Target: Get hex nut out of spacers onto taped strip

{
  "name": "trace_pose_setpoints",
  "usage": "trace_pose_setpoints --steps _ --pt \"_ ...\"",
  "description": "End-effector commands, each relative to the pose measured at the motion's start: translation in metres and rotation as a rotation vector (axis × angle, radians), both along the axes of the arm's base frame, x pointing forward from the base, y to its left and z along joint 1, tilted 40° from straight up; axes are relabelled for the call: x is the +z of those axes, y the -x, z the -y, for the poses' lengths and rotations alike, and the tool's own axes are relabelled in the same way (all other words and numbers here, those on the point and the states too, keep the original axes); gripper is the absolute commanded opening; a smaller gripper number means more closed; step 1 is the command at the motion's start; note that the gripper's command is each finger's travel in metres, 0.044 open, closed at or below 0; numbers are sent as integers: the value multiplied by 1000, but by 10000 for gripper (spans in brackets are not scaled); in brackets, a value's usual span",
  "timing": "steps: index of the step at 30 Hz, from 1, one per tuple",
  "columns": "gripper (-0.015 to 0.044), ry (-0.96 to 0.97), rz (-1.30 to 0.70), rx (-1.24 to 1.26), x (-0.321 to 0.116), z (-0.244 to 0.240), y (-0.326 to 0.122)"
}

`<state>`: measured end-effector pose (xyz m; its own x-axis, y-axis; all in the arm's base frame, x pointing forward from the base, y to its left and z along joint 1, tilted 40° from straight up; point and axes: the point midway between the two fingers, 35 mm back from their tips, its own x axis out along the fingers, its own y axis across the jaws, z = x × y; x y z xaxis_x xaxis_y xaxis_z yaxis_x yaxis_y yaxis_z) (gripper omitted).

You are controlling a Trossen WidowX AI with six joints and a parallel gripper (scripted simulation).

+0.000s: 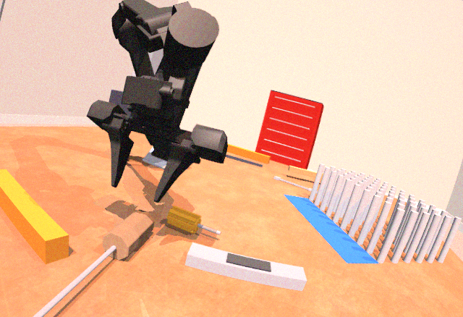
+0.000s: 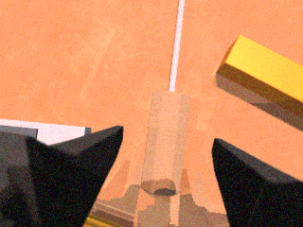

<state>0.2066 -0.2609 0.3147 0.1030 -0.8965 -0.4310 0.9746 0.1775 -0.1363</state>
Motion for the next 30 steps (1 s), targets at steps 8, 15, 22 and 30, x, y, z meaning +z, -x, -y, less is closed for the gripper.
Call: trace_pose_setpoints --steps 8,15,22,30 --pt "280 -1 -6 -5 -12 11 0" --pt "280 -1 -7 -6 -20 18 -1" --pt "280 -1 -6 -5 -29 25 -1" --pt "280 1 -6 -4 -38 33 -1"
